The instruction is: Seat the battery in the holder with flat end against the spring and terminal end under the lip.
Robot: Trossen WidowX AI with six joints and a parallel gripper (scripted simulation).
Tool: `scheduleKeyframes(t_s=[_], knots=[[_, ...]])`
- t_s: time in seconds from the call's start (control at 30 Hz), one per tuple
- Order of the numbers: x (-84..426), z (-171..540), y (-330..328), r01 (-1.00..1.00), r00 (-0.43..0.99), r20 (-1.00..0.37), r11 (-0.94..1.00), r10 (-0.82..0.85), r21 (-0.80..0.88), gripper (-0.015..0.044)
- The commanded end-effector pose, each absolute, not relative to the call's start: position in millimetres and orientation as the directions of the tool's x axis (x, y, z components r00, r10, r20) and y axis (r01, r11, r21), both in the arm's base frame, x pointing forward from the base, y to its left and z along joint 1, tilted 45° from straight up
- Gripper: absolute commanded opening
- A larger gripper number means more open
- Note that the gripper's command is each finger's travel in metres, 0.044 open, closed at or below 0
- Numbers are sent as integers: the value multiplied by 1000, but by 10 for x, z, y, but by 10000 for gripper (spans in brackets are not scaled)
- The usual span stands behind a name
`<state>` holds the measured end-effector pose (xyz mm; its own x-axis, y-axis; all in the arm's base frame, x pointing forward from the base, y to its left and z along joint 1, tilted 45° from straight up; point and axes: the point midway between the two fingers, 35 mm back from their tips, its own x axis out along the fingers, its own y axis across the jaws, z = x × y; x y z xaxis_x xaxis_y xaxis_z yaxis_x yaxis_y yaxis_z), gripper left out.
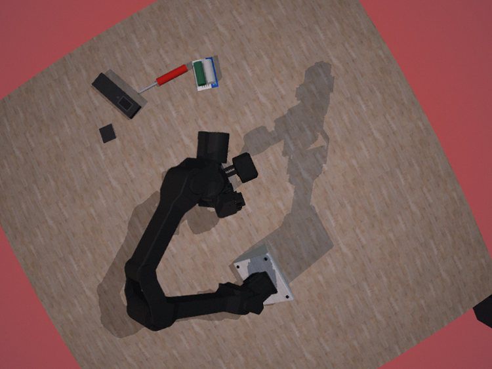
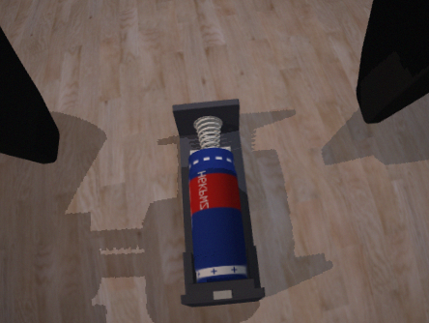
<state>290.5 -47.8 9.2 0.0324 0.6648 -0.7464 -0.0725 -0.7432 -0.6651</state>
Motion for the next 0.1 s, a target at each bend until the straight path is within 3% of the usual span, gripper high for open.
scheduleKeyframes(t_s=[0.0,0.07], knots=[[2901,93,-483,-70,30,-748,-745,663,-663,440],[2901,93,-483,-70,30,-748,-745,663,-663,440]])
